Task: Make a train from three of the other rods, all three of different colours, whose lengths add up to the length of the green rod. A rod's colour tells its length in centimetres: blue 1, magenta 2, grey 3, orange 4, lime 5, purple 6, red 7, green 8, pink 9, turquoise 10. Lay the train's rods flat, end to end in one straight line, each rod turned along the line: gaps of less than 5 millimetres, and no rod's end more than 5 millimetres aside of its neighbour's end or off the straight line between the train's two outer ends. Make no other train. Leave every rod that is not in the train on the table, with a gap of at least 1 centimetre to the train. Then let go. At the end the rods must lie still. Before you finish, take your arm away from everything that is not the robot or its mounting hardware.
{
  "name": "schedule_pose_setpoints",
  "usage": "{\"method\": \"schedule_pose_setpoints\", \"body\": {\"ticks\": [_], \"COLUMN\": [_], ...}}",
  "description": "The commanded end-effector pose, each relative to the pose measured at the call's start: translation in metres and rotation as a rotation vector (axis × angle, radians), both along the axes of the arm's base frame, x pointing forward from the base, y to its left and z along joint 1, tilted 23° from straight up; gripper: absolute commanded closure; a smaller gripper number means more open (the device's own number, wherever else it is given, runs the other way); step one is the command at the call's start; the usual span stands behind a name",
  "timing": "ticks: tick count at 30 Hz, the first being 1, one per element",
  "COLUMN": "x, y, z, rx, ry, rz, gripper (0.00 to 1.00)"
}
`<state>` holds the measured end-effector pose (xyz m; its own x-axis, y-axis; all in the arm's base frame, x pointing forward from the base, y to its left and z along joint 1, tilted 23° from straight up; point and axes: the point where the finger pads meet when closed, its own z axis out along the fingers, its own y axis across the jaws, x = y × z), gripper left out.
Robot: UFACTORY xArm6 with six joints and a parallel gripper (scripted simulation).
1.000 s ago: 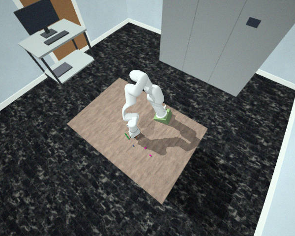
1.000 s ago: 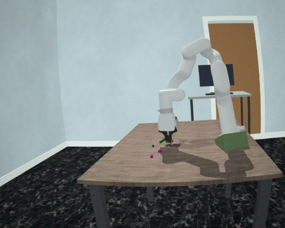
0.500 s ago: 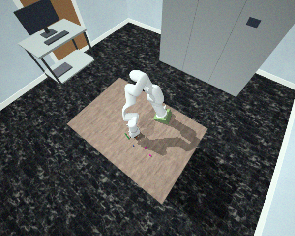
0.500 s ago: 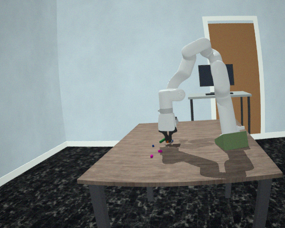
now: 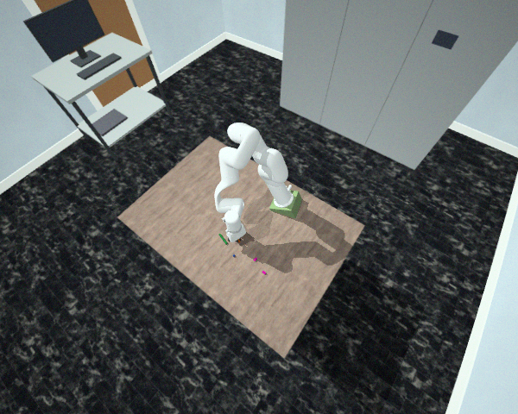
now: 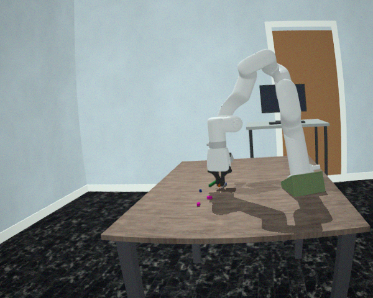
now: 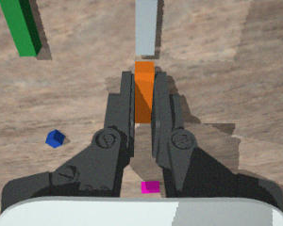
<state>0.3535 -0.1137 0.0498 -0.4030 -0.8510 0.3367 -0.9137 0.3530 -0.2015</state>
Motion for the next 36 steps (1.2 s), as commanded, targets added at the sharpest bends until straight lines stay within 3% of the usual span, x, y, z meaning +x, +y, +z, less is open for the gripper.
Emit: {"method": "schedule_pose_setpoints", "body": {"ticks": [1, 36], "x": [0.001, 0.002], "y": [0.0, -0.005], "z": [0.001, -0.01], "rx": [0.0, 0.0], "ry": [-0.003, -0.003], "rz": [0.001, 0.001], "gripper": [0.96, 0.96]}}
